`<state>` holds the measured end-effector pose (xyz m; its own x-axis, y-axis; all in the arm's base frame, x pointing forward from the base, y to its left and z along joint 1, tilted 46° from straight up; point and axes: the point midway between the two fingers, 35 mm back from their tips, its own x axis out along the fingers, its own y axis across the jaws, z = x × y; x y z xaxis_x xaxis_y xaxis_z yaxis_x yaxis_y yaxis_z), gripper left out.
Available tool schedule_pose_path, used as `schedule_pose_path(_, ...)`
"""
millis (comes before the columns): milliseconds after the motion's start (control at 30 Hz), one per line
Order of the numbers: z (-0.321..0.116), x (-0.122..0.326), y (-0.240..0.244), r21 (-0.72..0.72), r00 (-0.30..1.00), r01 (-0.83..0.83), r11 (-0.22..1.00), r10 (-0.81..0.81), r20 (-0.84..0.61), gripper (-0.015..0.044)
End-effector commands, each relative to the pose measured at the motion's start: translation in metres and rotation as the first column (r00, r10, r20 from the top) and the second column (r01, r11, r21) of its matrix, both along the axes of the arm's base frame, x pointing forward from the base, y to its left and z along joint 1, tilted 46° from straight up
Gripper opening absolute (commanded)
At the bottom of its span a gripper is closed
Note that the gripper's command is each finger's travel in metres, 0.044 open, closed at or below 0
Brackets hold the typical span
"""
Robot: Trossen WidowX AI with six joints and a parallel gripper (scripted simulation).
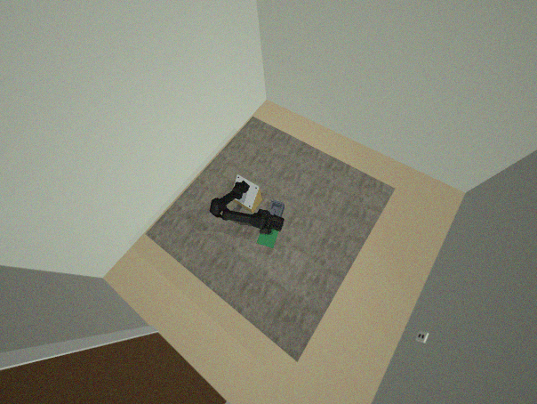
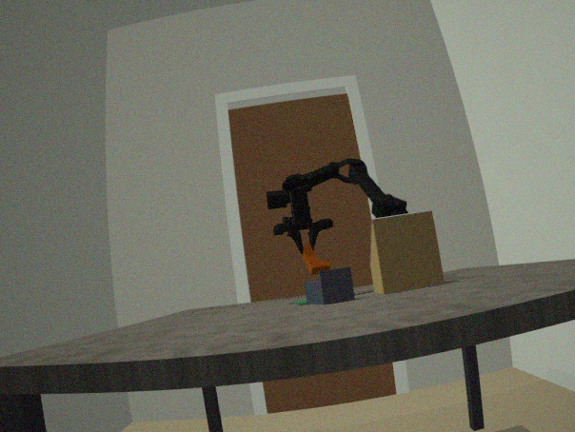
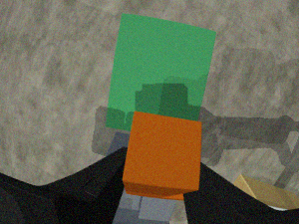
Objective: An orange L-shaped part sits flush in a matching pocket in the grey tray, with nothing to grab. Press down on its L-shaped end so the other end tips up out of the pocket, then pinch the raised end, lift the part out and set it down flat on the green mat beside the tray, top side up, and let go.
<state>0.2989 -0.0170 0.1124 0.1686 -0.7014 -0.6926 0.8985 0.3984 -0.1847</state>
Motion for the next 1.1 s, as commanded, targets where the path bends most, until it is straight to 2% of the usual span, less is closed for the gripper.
schedule_pose_path(0, 0.018, 0.007, -0.012, 0.0, 1.0, 0.0, 1.0, 0.0, 0.012, 0.0)
schedule_pose_path(300, 0.034, 0.015, -0.026, -0.001, 1.0, 0.0, 1.0, 0.0, 0.013, 0.0)
schedule_pose_path(1067, 0.012, 0.021, -0.049, -0.002, 1.0, 0.0, 1.0, 0.0, 0.014, 0.0)
